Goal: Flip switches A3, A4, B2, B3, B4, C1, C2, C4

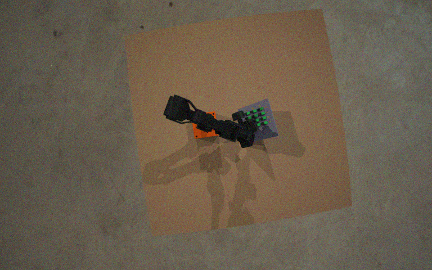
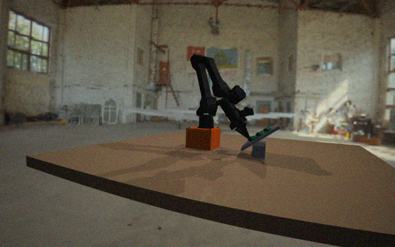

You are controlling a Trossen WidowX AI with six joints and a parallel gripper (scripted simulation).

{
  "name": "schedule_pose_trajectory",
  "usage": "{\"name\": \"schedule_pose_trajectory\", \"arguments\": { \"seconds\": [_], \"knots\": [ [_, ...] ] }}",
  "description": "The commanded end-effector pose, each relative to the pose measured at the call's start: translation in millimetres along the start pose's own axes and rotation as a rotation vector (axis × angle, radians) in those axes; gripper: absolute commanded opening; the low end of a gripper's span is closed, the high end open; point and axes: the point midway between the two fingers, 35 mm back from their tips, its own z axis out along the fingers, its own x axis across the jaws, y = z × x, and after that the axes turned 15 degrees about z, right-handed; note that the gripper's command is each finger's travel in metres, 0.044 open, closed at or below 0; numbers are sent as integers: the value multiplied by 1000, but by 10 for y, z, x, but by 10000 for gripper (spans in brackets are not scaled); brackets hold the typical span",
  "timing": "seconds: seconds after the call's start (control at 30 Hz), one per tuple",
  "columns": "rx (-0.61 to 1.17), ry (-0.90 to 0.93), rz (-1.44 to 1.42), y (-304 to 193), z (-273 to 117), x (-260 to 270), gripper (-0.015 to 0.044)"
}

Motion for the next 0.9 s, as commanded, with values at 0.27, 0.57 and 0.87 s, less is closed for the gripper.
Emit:
{"name": "schedule_pose_trajectory", "arguments": {
  "seconds": [0.27,0.57,0.87],
  "knots": [
    [3,-3,3,-7,4,-4,0],
    [3,-3,3,-8,16,-5,0],
    [3,-3,3,-8,28,-5,0]
  ]
}}
